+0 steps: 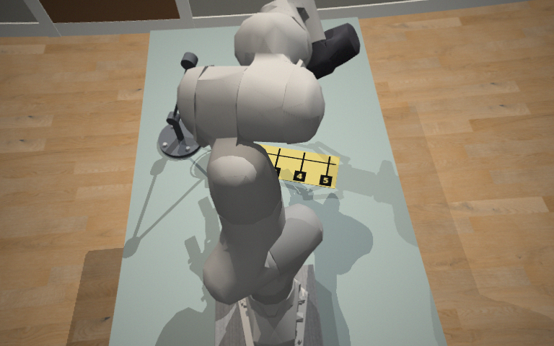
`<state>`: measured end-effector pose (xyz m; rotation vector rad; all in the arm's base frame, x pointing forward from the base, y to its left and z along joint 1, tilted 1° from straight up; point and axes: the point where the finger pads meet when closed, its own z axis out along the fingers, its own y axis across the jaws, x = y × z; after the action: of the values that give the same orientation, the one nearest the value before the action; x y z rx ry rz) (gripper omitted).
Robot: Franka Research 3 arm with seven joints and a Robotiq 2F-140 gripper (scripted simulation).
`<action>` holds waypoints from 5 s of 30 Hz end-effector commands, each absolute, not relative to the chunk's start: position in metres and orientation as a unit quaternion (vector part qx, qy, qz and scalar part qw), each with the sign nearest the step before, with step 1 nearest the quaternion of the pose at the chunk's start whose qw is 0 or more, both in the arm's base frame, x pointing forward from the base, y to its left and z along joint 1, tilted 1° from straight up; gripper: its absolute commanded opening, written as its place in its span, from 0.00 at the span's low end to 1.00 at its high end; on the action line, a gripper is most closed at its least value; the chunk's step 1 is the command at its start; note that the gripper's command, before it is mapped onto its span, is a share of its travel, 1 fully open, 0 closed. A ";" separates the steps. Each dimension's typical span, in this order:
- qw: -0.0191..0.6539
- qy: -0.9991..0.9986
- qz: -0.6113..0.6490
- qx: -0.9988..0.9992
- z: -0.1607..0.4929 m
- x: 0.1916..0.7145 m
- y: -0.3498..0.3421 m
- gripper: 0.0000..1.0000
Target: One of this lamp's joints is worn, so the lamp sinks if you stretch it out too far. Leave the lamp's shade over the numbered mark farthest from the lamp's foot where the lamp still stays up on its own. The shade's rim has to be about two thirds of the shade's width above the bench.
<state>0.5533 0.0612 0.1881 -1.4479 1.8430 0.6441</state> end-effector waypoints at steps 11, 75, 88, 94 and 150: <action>0.349 0.711 0.248 -0.558 0.187 0.554 0.063 1.00; 0.332 0.716 0.262 -0.556 0.134 0.561 0.133 1.00; 0.325 0.718 0.267 -0.555 0.114 0.561 0.158 1.00; 0.327 0.717 0.264 -0.555 0.113 0.564 0.158 1.00; 0.332 0.719 0.258 -0.553 0.108 0.563 0.136 0.10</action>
<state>0.5652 0.1491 0.1094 -1.4439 1.8828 0.6837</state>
